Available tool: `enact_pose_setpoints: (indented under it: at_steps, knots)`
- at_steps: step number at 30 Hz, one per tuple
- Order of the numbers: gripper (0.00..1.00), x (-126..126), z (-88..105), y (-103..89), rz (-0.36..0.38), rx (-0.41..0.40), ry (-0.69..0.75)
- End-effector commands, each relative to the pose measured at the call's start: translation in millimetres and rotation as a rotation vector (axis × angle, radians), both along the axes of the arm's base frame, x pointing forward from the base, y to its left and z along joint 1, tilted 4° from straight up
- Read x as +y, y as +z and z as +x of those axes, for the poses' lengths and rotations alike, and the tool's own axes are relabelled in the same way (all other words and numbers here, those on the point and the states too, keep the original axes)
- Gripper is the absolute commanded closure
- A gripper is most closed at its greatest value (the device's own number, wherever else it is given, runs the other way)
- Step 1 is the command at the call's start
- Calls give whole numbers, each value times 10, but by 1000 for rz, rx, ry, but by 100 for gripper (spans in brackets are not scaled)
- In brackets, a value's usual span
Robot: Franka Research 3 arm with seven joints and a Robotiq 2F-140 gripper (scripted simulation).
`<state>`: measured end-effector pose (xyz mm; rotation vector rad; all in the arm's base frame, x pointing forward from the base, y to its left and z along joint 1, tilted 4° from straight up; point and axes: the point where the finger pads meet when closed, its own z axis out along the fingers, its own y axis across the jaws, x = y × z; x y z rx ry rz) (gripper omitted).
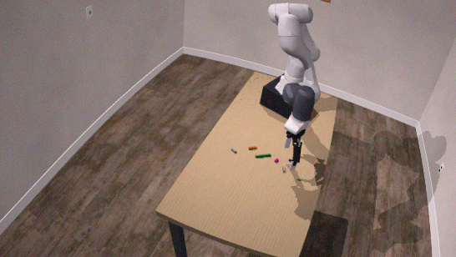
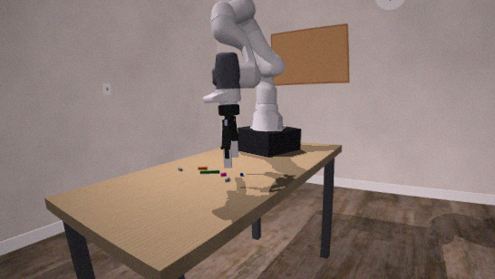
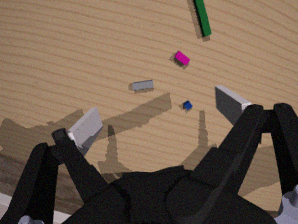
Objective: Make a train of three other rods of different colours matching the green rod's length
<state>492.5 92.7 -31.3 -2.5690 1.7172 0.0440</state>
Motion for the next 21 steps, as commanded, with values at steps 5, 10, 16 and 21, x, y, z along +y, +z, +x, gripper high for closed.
enact_pose_setpoints:
  at_steps: [5,10,16,21]
  knots:
    - [0,-149,66,4,2,6,-258]
    - [0,-256,87,-2,3,12,-360]
    - [0,-397,112,-9,5,20,-495]
    - [0,-517,131,-14,6,27,-609]
